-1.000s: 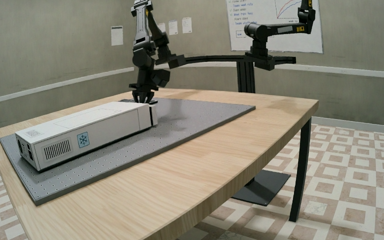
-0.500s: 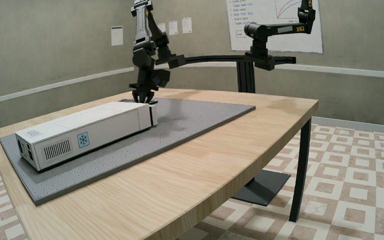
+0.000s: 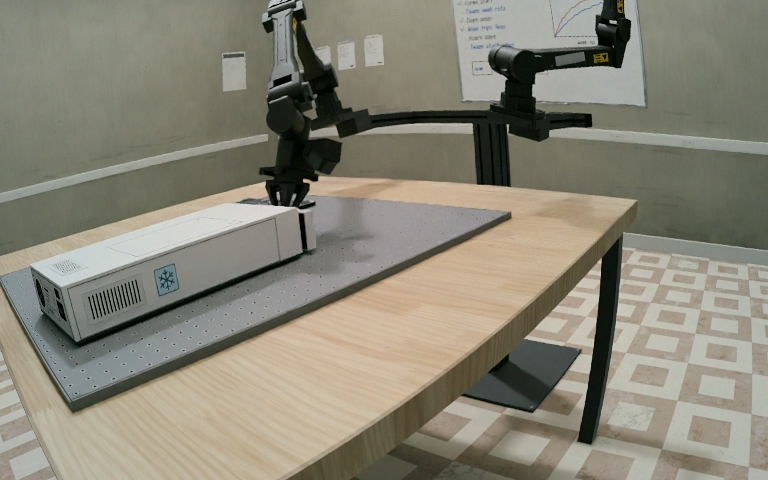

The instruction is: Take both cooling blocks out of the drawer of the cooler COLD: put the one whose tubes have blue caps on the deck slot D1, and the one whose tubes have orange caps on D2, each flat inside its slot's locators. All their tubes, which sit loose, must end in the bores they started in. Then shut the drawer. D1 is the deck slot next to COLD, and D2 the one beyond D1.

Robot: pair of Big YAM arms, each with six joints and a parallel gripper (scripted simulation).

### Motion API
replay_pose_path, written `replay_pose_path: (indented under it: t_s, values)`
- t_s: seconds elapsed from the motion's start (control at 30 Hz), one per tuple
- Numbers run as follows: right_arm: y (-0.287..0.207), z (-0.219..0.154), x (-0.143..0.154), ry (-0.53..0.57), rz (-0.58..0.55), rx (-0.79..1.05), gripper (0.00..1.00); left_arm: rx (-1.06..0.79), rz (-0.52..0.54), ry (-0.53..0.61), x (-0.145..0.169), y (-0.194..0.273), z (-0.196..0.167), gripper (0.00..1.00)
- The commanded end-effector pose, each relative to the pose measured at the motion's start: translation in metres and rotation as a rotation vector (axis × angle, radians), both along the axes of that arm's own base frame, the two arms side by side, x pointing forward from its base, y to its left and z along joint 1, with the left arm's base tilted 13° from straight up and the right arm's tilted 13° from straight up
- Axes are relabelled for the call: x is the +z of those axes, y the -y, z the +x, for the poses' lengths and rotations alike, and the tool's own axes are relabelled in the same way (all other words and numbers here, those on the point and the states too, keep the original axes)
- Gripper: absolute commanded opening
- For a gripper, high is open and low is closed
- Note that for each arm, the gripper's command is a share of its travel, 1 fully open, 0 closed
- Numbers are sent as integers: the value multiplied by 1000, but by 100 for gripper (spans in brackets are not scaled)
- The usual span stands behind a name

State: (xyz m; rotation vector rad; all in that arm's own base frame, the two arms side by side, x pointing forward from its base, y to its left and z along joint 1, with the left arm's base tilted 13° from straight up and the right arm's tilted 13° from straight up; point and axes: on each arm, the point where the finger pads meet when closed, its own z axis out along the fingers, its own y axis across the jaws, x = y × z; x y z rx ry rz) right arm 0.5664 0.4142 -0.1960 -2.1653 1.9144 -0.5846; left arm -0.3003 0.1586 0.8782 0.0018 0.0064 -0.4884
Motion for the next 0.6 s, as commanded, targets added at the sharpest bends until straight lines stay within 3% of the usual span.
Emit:
replay_pose_path:
  t_s: [0.0,0.37,0.57]
  values:
    - [-9,-50,5,-42,-29,7,0,-2,18,-30,8,10,21,0]
    - [-7,-62,3,-43,-29,8,0,-2,18,-30,8,10,21,0]
    - [-1,-72,-19,-65,-45,8,0,-2,18,-30,8,10,21,0]
